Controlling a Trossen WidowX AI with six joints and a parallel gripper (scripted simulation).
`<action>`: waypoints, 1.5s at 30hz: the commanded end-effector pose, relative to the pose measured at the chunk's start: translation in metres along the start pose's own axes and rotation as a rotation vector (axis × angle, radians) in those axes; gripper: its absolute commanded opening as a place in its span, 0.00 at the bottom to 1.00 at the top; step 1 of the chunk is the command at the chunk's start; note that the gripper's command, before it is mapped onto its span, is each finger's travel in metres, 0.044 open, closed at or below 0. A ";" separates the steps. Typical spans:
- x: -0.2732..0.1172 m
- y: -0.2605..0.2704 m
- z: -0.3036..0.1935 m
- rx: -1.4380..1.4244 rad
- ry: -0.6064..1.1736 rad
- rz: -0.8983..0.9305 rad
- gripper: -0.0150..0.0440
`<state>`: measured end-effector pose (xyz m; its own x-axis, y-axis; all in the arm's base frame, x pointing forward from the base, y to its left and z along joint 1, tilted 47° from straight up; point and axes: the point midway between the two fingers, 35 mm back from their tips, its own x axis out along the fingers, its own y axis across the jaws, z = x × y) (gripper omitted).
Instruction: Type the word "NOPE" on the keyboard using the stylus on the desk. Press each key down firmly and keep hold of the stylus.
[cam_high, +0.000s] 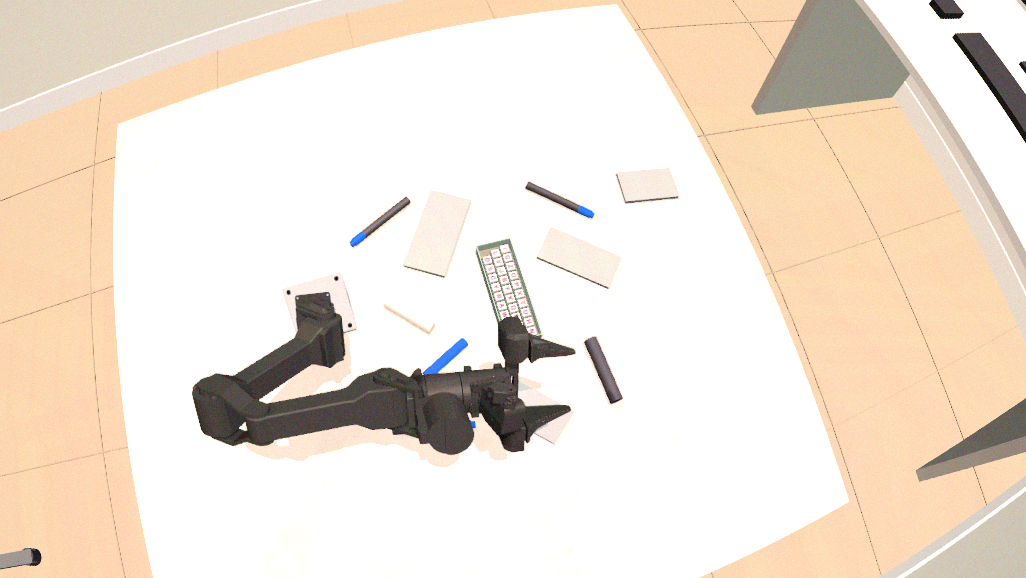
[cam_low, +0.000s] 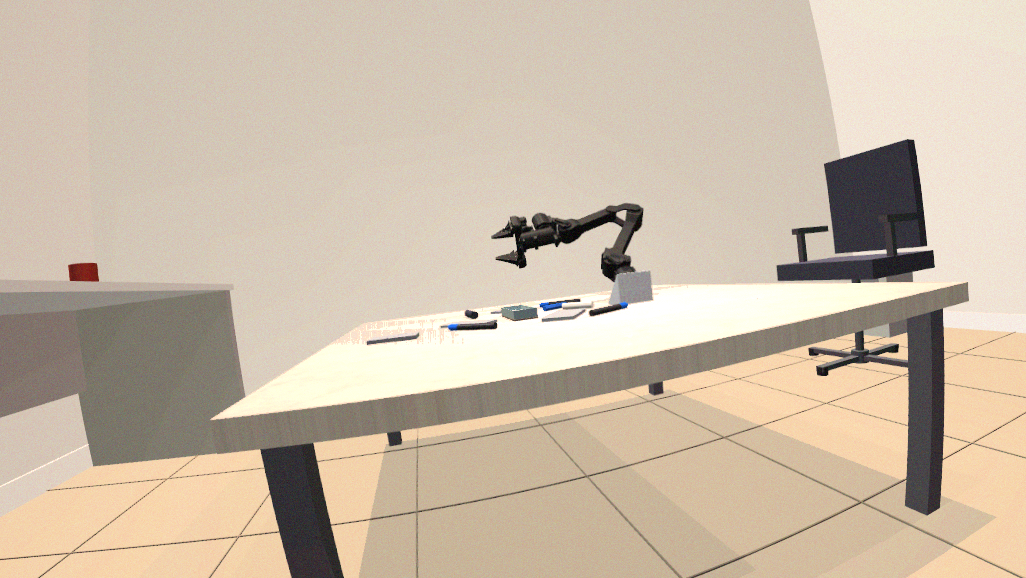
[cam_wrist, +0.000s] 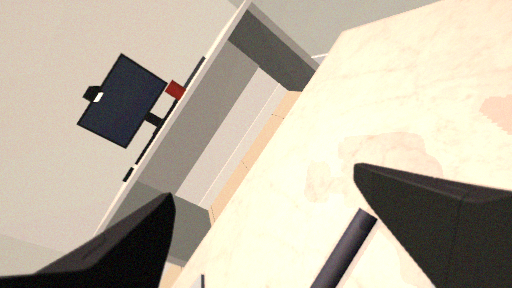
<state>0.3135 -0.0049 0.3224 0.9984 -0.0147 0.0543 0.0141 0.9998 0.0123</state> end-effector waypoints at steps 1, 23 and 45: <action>0.002 0.000 -0.002 0.003 0.012 -0.001 0.96; 0.033 0.082 -0.257 -0.269 1.199 -0.255 0.25; 0.001 0.090 -0.309 -0.763 1.420 -0.501 0.25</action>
<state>0.3326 0.0898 0.0152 0.1379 -0.7070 -0.6936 -0.0822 0.6897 -0.7194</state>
